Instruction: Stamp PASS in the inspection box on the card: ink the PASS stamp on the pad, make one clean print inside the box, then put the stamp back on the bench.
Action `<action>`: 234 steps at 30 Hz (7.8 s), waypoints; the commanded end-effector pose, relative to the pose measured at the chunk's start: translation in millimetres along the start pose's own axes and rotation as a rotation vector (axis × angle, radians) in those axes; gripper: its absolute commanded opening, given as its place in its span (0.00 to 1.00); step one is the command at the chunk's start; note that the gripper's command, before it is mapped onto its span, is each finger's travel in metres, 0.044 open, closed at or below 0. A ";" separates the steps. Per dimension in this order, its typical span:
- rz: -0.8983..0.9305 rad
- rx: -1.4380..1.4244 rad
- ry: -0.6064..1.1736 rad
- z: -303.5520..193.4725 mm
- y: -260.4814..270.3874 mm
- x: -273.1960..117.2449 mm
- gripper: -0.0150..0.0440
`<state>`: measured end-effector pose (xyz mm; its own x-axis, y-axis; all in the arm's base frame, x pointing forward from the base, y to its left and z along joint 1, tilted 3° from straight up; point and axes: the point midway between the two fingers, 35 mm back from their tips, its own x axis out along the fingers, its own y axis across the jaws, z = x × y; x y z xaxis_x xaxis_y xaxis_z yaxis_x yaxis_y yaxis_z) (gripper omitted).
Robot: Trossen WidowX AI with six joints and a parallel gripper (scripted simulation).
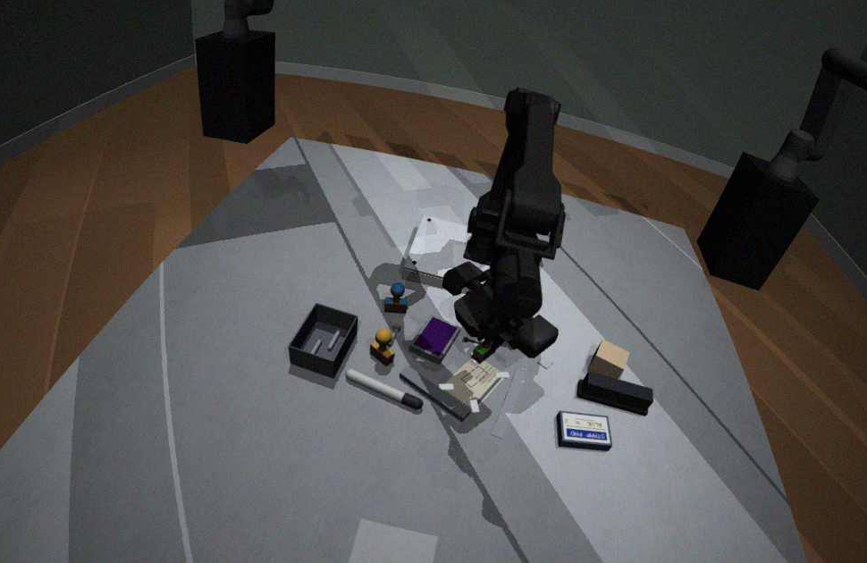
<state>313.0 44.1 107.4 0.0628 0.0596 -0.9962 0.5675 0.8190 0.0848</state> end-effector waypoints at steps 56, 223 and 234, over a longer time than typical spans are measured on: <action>-0.004 0.003 -0.002 0.4 -0.7 40.1 0.25; -0.004 0.001 -0.004 0.7 -0.3 20.6 0.25; -0.004 0.001 -0.004 0.2 -0.5 2.5 0.25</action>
<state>312.9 44.3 98.2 0.0575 0.0554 -0.9968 0.5714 0.8169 0.0784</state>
